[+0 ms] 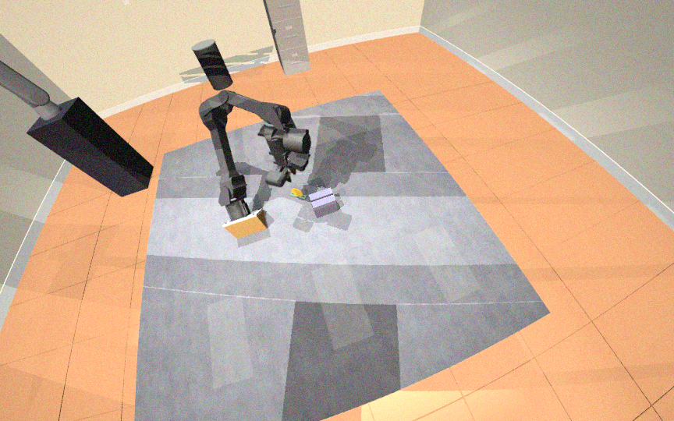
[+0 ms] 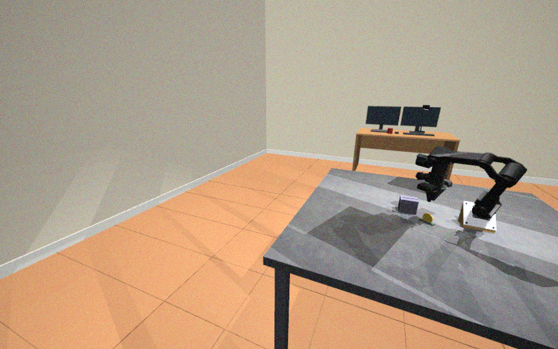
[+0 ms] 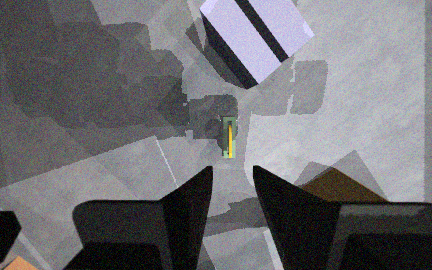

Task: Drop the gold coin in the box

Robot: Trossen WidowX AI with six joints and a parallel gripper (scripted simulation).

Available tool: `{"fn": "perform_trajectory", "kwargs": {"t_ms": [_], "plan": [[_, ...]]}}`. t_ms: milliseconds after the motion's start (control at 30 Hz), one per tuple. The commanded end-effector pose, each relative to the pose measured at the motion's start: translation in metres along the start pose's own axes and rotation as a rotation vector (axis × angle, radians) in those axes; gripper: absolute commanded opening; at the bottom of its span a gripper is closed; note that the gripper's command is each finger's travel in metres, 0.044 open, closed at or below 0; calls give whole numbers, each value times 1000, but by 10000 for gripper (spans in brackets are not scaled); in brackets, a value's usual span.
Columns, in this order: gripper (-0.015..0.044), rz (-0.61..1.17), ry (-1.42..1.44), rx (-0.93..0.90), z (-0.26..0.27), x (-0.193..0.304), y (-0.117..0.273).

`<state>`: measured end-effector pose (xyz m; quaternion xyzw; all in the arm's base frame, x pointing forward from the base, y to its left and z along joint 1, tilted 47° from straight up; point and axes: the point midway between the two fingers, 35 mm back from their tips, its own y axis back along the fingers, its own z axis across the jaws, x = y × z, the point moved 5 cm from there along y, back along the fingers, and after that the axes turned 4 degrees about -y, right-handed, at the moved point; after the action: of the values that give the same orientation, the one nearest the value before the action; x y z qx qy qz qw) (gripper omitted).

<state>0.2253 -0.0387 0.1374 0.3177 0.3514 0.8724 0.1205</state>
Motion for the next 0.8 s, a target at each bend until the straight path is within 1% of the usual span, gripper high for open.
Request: {"fn": "perform_trajectory", "kwargs": {"t_ms": [0,100,267,367,767], "plan": [[161,13,-16,7,-1,3,-10],[161,13,-16,6,-1,3,-35],[161,14,-16,6,-1,3,-38],[161,14,-15,6,-1,4,-51],[161,12,-16,7,-1,3,-64]]}}
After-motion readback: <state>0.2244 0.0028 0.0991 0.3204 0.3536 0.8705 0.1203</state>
